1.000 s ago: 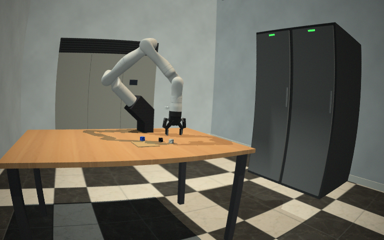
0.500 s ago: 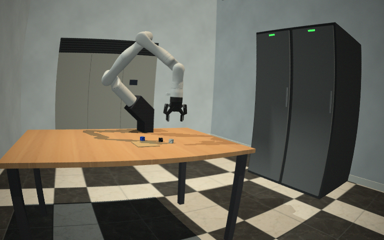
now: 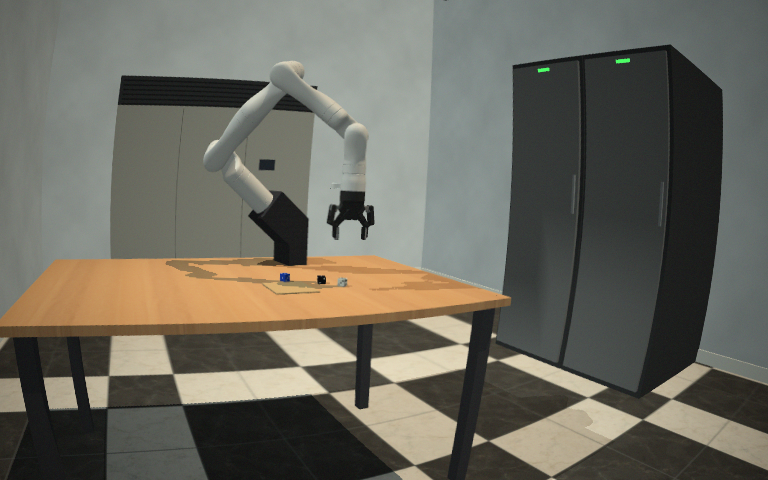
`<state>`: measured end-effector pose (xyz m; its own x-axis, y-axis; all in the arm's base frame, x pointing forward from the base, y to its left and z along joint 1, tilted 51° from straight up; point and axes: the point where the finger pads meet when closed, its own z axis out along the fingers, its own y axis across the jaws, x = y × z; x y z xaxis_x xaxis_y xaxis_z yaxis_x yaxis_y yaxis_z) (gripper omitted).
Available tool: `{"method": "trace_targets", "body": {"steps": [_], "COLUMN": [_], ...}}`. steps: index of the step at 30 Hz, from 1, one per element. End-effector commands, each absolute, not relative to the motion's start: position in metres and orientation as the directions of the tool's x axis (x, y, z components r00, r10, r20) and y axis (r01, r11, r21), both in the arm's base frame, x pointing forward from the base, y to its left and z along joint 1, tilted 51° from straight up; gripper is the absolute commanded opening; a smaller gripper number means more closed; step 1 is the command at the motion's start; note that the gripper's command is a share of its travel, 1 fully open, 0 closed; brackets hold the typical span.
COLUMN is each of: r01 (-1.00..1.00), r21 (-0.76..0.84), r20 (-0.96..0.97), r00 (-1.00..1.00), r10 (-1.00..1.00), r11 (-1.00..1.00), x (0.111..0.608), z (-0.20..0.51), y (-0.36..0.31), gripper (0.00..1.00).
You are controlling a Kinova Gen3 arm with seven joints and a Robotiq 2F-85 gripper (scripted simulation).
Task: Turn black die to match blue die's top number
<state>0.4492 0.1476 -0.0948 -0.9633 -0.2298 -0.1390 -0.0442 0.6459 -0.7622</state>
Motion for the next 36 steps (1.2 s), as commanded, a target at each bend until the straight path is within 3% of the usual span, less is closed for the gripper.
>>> {"method": "trace_targets", "body": {"steps": [1, 12, 36], "r01": [-0.03, 0.171, 0.179], "r21": [-0.76, -0.712, -0.709], "r20": [-0.151, -0.306, -0.312], "r00": [-0.963, -0.949, -0.947], "r10": [-0.222, -0.081, -0.076], "r11": [0.649, 0.681, 0.682], "x": [0.441, 0.368, 0.368], "z": [-0.093, -0.075, -0.08], "y": [0.145, 0.093, 0.084], "gripper": [1.0, 1.0, 1.0]}}
